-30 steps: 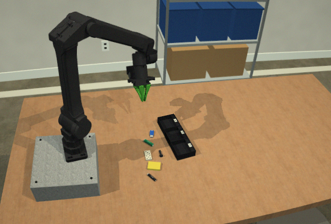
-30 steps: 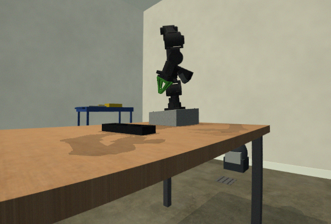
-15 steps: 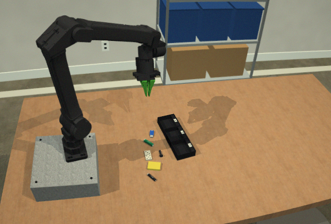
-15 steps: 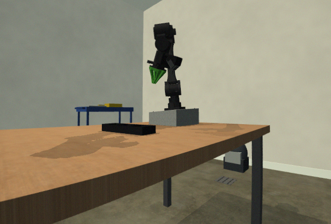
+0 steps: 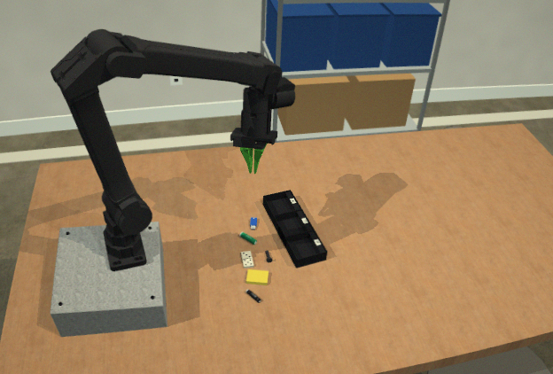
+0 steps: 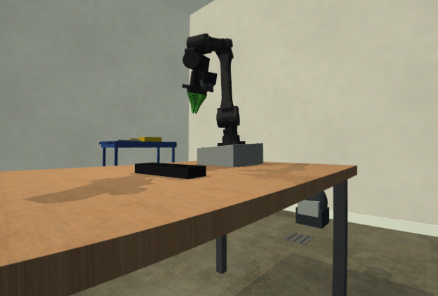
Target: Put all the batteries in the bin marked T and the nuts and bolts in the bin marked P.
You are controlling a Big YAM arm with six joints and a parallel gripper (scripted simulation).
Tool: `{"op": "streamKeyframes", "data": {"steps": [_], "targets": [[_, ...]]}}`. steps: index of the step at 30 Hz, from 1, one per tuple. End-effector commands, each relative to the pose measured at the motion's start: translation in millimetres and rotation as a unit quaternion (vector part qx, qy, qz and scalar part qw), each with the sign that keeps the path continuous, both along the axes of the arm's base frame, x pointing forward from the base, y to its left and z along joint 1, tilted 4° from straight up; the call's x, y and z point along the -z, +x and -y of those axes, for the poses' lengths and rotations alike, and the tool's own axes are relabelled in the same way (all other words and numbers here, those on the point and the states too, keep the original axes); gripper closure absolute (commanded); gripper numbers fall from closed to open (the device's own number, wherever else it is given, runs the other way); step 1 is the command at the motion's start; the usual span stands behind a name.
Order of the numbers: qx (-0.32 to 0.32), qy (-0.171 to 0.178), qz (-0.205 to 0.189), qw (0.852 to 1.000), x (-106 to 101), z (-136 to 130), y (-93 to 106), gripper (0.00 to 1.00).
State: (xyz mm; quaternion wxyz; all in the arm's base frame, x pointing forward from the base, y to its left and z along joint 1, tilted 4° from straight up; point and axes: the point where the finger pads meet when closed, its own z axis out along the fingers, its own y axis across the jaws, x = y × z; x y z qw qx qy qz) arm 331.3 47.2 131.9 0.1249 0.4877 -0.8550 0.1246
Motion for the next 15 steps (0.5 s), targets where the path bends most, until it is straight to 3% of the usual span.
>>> {"op": "streamKeyframes", "data": {"steps": [1,4,5,15], "targets": [[0.071,0.01,0.036,0.997,-2.7,11.1,0.5,0.92],[0.085,0.012,0.042,0.995,-2.4,11.3,0.3,0.92],[0.122,0.017,0.056,0.991,-3.0,19.8,0.5,0.92],[0.262,0.046,0.097,0.959,-4.4,50.9,-0.4,0.92]]}}
